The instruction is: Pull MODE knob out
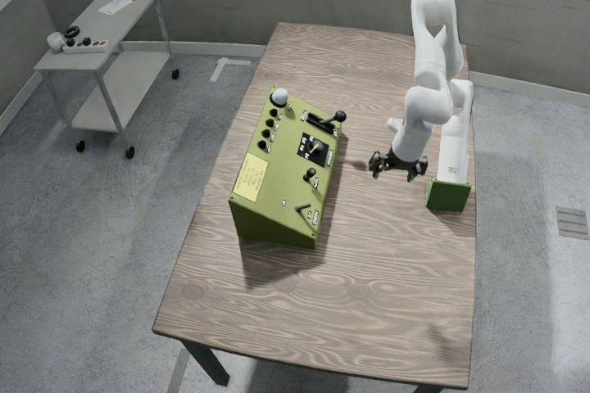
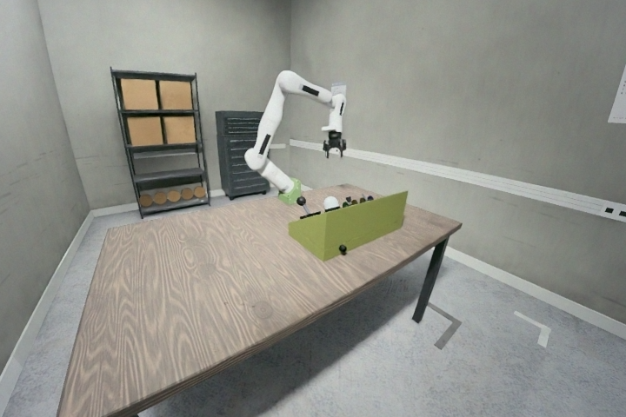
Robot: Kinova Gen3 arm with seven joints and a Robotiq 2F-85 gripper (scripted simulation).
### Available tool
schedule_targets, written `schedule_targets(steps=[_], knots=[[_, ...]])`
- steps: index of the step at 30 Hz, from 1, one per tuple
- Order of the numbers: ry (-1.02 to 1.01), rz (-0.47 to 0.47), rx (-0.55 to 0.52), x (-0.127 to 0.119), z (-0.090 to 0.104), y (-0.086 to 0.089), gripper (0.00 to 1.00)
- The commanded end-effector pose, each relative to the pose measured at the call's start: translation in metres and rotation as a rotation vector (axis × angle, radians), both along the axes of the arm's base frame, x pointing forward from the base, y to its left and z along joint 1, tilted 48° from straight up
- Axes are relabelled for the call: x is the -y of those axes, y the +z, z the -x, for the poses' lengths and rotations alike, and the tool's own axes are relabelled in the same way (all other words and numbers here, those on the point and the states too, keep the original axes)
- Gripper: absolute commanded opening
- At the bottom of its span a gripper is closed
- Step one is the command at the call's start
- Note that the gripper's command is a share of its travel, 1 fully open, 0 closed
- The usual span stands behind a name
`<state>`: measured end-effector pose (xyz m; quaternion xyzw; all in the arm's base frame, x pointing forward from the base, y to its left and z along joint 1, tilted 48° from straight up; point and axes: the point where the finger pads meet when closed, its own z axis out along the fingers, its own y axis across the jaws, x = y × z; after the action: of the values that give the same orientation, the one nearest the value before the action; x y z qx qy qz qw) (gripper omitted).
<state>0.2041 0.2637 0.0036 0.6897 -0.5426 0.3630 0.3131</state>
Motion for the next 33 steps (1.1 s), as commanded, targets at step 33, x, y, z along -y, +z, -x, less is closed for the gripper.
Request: schedule_targets(steps=[33], knots=[[0.818,0.254,-0.701,-0.031,-0.028,0.078,1.00]])
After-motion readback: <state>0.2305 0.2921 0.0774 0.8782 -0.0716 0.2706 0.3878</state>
